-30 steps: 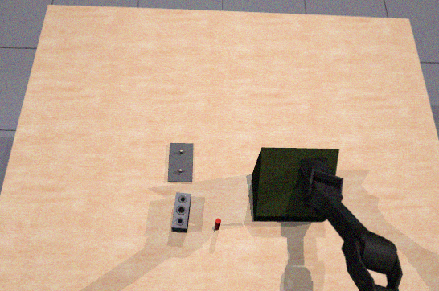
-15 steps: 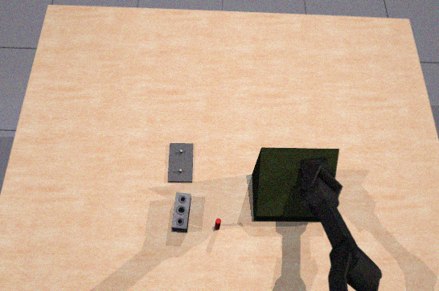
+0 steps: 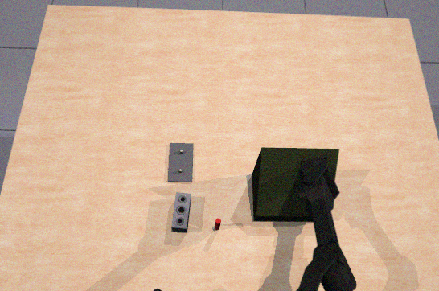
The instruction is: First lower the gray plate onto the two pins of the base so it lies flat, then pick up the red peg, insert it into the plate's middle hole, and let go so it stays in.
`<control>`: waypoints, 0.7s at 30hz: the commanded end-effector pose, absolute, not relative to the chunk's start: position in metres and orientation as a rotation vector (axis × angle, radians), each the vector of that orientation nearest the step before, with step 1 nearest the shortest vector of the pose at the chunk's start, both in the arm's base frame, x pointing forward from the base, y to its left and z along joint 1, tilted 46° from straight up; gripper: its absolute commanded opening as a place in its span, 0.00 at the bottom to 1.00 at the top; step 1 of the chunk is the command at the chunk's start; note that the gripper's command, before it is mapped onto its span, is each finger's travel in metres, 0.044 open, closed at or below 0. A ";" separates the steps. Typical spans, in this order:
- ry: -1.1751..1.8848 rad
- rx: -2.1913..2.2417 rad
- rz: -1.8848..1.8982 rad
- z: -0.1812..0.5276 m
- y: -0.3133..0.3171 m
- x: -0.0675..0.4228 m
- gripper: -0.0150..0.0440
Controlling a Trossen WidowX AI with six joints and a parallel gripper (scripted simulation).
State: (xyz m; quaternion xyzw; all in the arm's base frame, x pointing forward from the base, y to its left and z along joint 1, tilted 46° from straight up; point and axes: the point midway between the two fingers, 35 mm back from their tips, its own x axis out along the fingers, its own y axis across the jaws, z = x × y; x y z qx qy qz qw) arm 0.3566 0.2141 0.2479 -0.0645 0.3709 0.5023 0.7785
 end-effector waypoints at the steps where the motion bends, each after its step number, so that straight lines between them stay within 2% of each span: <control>1: 0.813 -0.258 1.109 0.202 0.161 0.372 1.00; 10: 0.794 -0.396 1.174 0.143 0.077 0.373 1.00; 21: 0.689 -0.493 1.277 0.084 -0.013 0.343 1.00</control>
